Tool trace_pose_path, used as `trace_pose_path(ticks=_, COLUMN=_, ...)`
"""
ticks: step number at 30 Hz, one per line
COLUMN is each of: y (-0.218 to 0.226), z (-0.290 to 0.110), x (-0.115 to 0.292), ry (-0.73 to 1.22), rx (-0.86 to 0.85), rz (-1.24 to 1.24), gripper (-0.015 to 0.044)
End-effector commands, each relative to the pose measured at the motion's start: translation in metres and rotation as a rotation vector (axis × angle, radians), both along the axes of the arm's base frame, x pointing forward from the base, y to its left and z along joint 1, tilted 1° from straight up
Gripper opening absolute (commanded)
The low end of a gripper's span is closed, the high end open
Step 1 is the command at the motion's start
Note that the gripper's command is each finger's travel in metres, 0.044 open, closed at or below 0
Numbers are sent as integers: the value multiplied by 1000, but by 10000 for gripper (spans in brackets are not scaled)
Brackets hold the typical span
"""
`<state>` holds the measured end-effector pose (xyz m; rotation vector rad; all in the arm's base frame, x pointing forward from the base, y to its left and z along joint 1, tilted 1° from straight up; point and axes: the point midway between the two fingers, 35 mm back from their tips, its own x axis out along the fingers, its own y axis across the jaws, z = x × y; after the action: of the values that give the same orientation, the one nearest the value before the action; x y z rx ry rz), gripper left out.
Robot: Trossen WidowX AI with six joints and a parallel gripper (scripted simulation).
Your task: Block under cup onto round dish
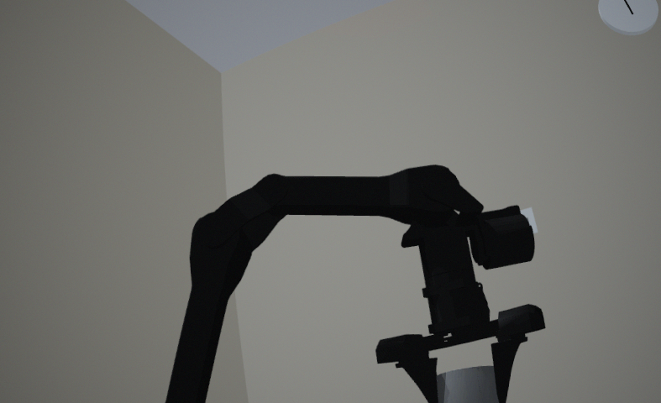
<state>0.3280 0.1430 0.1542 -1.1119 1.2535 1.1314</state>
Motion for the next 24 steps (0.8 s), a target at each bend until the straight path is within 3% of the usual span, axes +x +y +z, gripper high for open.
trace_pose_path(ticks=1, y=1, z=8, x=0, ry=-7, rx=8, rz=7, gripper=0)
trace_pose_path(ticks=24, y=-2, z=38, x=-5, ry=-7, rx=8, rz=7, gripper=0)
